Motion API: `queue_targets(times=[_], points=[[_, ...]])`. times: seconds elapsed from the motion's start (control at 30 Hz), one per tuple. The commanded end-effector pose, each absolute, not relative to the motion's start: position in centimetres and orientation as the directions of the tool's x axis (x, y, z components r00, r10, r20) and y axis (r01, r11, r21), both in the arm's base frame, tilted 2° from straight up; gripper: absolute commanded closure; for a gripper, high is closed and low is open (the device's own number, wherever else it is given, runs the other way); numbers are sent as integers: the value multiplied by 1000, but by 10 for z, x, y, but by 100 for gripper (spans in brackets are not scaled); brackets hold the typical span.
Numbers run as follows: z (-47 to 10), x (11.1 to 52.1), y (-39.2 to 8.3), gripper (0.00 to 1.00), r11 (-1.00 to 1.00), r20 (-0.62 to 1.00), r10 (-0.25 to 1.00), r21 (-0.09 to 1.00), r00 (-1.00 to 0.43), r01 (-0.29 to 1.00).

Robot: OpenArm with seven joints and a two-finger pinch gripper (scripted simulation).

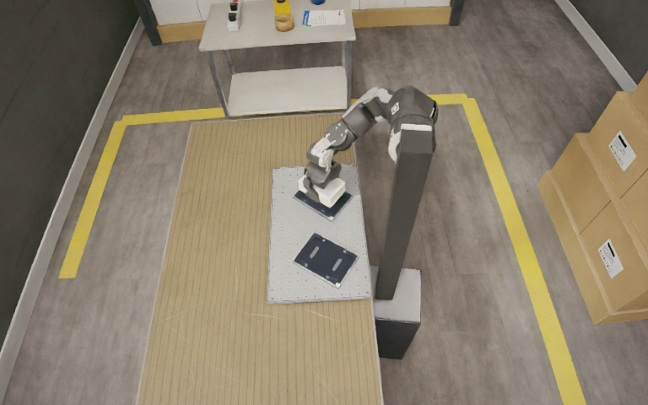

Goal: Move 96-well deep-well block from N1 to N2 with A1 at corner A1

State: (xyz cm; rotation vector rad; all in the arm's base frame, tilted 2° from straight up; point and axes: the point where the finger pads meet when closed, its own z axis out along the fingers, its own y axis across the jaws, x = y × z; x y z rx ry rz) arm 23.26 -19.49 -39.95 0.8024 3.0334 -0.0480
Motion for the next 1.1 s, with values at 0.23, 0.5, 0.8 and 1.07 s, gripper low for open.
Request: queue_targets(times=[0.23, 0.5, 0.8, 1.07], points=[[-370, 236, -195, 100, 865, -16, 500, -30, -866, 500], [-370, 236, -195, 100, 865, -16, 500, -30, -866, 500], [-338, 235, -194, 100, 866, -16, 500, -30, -866, 500], [-338, 235, -194, 100, 866, -16, 500, -30, -866, 500]])
